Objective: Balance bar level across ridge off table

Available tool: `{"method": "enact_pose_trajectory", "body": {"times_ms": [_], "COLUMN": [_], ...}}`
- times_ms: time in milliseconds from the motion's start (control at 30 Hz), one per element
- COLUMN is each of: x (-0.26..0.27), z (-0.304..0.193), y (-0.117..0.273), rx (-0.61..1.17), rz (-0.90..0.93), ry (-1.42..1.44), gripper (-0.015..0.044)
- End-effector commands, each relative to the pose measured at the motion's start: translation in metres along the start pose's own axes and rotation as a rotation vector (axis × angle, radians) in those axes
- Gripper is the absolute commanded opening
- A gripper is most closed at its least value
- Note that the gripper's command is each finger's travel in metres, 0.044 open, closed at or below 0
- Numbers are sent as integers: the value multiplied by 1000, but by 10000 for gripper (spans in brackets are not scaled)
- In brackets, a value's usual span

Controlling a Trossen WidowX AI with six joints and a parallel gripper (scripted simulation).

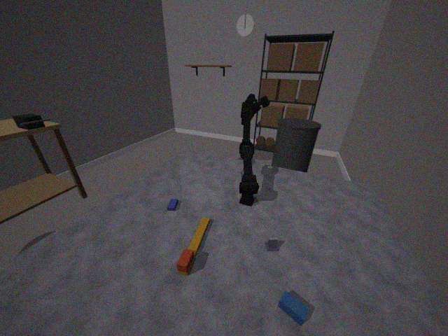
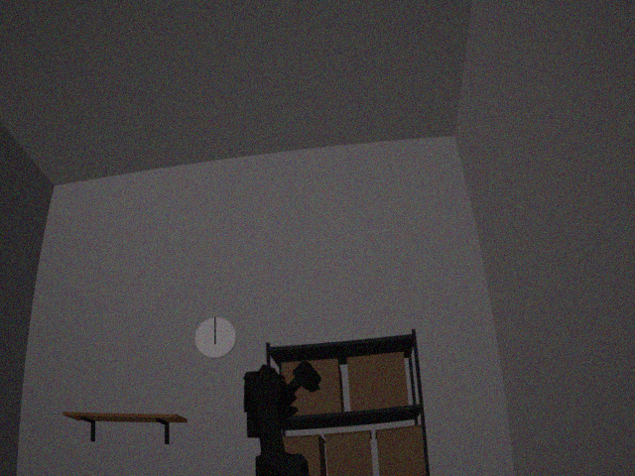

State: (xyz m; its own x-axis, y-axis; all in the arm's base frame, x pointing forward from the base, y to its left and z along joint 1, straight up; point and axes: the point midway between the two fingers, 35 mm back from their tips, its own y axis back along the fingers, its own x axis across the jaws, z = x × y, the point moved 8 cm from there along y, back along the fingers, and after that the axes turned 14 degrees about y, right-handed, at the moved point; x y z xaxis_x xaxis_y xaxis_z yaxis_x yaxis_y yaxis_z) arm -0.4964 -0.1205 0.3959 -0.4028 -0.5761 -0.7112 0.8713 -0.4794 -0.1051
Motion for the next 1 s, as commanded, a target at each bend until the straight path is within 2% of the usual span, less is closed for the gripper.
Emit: {"method": "enact_pose_trajectory", "body": {"times_ms": [0, 67, 100, 400, 633, 767, 967], "x": [-1, -10, -18, -126, -220, -224, -294], "z": [0, 3, 5, 28, 34, 31, 28], "y": [0, 1, 1, 21, 53, 56, 95], "rx": [-2, -16, -28, -200, -360, -350, -480], "rz": [-2, -16, -29, -219, -411, -427, -592], "ry": [-3, -23, -40, -261, -431, -368, -488], "gripper": [374, 321, 315, 315, 315, 315, 315]}}
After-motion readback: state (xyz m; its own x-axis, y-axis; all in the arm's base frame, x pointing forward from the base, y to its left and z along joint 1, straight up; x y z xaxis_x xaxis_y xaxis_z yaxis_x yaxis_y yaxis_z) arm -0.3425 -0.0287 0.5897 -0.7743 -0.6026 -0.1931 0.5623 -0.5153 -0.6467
